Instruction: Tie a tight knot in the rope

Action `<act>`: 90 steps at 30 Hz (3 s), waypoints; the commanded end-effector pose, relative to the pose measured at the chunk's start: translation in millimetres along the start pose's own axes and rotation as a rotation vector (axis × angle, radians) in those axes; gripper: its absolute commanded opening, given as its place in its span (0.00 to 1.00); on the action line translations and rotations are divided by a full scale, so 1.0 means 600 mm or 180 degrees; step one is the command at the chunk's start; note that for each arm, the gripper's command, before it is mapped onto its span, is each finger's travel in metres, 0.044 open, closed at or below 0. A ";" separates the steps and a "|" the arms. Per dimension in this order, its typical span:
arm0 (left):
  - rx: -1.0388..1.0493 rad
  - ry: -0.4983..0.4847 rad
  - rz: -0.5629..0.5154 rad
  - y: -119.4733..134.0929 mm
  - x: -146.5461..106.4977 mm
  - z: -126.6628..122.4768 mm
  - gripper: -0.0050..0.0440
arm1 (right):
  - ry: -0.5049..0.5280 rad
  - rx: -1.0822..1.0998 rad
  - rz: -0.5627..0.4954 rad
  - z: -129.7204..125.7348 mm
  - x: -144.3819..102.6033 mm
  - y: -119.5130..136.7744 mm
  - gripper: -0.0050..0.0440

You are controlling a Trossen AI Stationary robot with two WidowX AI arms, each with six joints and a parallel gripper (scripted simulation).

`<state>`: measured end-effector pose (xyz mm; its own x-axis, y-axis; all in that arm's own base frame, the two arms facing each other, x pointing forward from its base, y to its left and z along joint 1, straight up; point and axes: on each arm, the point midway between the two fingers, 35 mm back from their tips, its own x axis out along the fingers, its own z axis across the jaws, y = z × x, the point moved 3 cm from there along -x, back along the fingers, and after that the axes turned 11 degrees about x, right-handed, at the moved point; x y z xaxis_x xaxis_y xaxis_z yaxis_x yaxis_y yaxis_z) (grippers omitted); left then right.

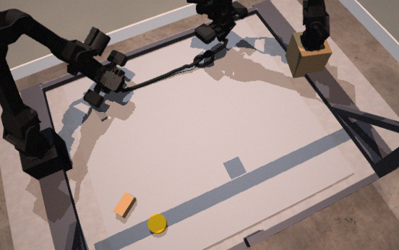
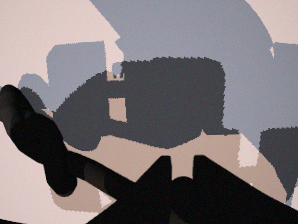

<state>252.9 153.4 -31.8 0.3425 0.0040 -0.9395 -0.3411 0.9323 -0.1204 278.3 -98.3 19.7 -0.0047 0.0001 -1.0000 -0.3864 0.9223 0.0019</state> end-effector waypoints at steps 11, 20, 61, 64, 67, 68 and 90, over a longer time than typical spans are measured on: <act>0.0023 -0.0060 0.0002 0.000 -0.005 0.009 0.19 | -0.0059 -0.0002 -0.0059 -0.054 -0.022 -0.031 0.16; 0.0023 -0.0060 0.0002 0.000 -0.005 0.009 0.19 | -0.0053 -0.0002 -0.0063 -0.096 -0.029 -0.052 0.16; 0.0023 -0.0060 0.0002 0.000 -0.005 0.009 0.19 | -0.0046 -0.0002 -0.0066 -0.148 -0.010 -0.075 0.16; 0.0023 -0.0060 0.0002 0.000 -0.005 0.009 0.19 | -0.0046 -0.0002 -0.0066 -0.147 -0.008 -0.075 0.16; 0.0023 -0.0060 0.0002 0.000 -0.005 0.009 0.19 | -0.0046 -0.0002 -0.0066 -0.146 -0.005 -0.074 0.16; 0.0023 -0.0060 0.0002 0.000 -0.005 0.009 0.19 | -0.0046 -0.0002 -0.0066 -0.145 -0.003 -0.074 0.16; 0.0023 -0.0060 0.0002 0.000 -0.005 0.009 0.19 | -0.0049 -0.0002 -0.0062 -0.118 0.056 -0.057 0.16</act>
<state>254.0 152.9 -31.6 0.3496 -0.0010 -0.9369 -0.3379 0.9325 -0.1271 222.8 -156.9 -13.6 0.0054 0.0019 -1.0000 -0.3905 0.9206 -0.0003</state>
